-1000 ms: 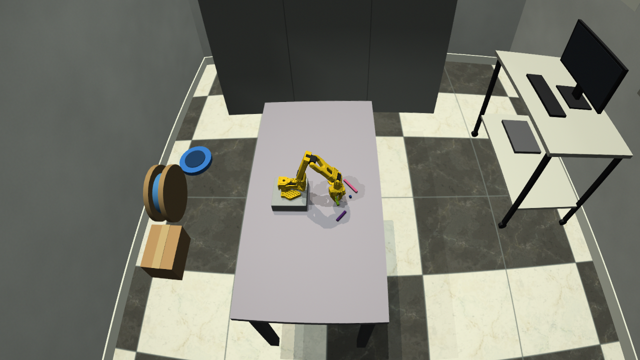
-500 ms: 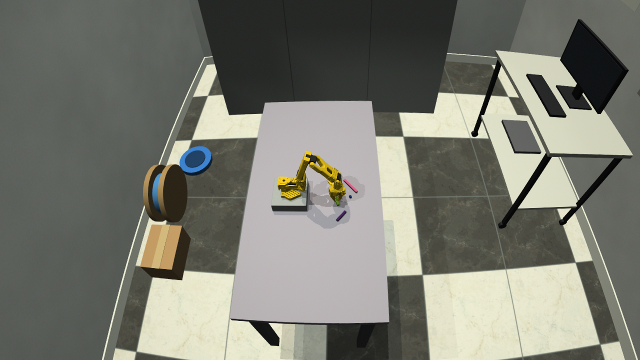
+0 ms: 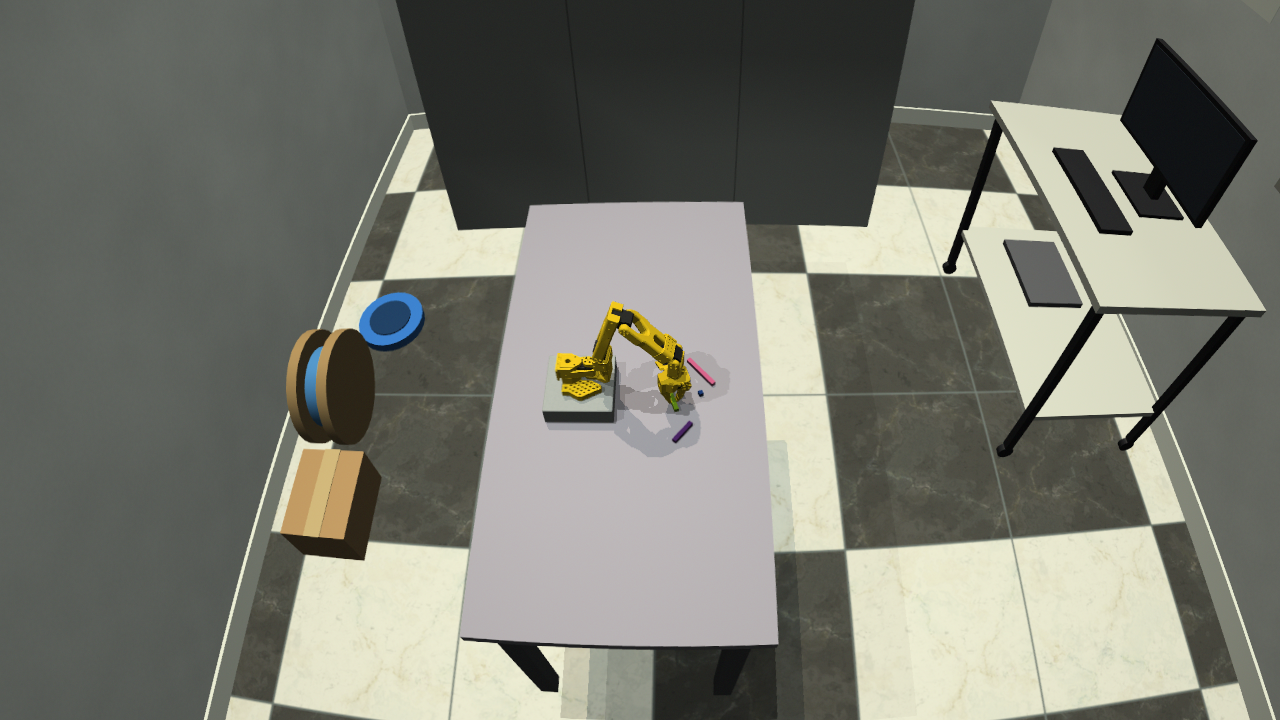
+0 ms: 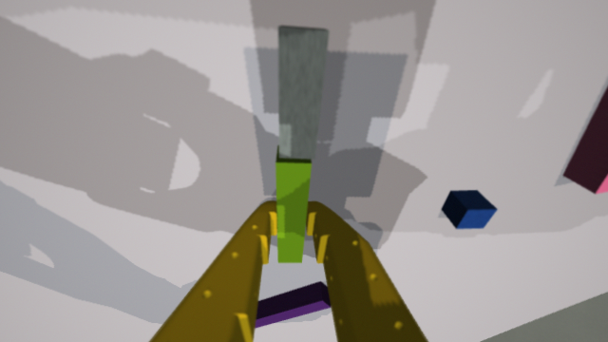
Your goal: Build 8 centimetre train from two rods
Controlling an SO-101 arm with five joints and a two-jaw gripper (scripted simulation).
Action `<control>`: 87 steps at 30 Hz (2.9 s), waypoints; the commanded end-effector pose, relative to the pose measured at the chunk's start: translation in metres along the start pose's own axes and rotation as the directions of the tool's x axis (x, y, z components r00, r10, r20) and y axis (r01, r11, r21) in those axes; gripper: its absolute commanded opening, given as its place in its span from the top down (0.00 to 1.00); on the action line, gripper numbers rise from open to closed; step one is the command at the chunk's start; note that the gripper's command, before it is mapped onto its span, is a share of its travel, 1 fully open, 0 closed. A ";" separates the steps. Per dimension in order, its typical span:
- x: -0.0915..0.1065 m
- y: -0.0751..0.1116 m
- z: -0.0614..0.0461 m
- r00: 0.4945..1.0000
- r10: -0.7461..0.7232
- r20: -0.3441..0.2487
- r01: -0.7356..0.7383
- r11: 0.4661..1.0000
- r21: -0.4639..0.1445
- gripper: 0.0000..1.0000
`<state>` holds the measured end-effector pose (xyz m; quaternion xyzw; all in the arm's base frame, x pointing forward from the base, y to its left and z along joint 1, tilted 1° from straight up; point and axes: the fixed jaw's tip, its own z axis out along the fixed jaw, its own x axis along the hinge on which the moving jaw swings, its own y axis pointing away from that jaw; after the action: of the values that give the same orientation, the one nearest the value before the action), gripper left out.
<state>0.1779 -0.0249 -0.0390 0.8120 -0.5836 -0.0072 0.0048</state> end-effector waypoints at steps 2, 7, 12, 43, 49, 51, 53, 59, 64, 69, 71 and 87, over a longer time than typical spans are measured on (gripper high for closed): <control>0.000 -0.005 -0.003 1.000 -0.003 -0.007 0.003 1.000 0.017 0.99; 0.000 -0.005 -0.003 1.000 -0.003 -0.007 0.003 1.000 0.017 0.96; 0.000 -0.005 -0.003 1.000 -0.003 -0.007 0.003 1.000 0.017 0.94; 0.000 -0.005 -0.003 1.000 -0.003 -0.007 0.003 1.000 0.017 0.83; 0.000 -0.005 -0.003 1.000 -0.003 -0.007 0.003 1.000 0.017 0.83; 0.000 -0.004 -0.003 1.000 -0.003 -0.007 0.003 1.000 0.017 0.83; 0.000 -0.003 -0.003 1.000 -0.003 -0.007 0.003 1.000 0.017 0.83; 0.000 0.001 -0.005 1.000 -0.003 -0.007 0.003 1.000 0.017 0.83; 0.000 0.003 -0.006 1.000 -0.003 -0.007 0.003 1.000 0.017 0.83; 0.000 0.003 -0.006 1.000 -0.003 -0.007 0.003 1.000 0.017 0.83; 0.000 0.003 -0.006 1.000 -0.003 -0.007 0.003 1.000 0.017 0.83; 0.000 0.003 -0.006 1.000 -0.003 -0.007 0.003 1.000 0.017 0.83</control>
<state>0.1752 -0.0246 -0.0347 0.8128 -0.5826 -0.0024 0.0021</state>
